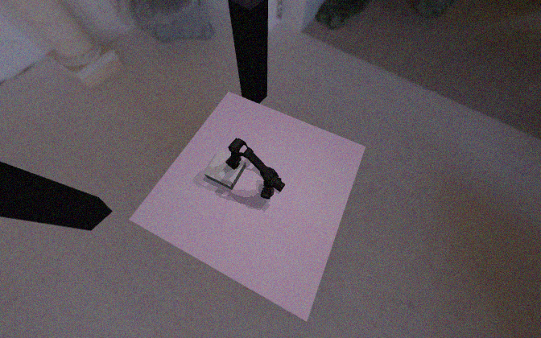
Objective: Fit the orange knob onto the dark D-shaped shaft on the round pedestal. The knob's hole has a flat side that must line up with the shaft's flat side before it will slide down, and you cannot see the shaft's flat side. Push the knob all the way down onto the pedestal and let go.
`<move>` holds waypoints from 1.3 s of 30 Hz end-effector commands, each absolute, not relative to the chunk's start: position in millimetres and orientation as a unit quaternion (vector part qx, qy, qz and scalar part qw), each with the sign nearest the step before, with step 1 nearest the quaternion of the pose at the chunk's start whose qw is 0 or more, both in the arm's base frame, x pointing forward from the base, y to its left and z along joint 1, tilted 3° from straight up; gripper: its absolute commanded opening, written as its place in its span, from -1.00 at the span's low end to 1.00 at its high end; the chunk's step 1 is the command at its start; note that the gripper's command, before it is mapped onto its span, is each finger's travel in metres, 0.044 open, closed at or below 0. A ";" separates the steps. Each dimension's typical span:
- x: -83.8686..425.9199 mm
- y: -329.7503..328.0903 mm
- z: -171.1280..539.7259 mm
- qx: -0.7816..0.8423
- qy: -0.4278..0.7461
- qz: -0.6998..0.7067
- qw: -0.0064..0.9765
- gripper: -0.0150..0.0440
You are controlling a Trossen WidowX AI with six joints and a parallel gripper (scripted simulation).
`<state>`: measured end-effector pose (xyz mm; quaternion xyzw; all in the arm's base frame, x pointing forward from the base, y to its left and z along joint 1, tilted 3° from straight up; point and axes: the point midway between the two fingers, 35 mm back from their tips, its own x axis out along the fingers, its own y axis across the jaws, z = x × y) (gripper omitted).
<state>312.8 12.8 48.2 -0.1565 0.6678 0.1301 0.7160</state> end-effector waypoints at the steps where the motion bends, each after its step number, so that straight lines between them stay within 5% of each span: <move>1: 315.0 13.4 52.4 -0.157 0.665 0.132 0.718 -0.49; 39: 317.8 13.5 53.2 -0.299 0.624 0.264 0.671 -0.49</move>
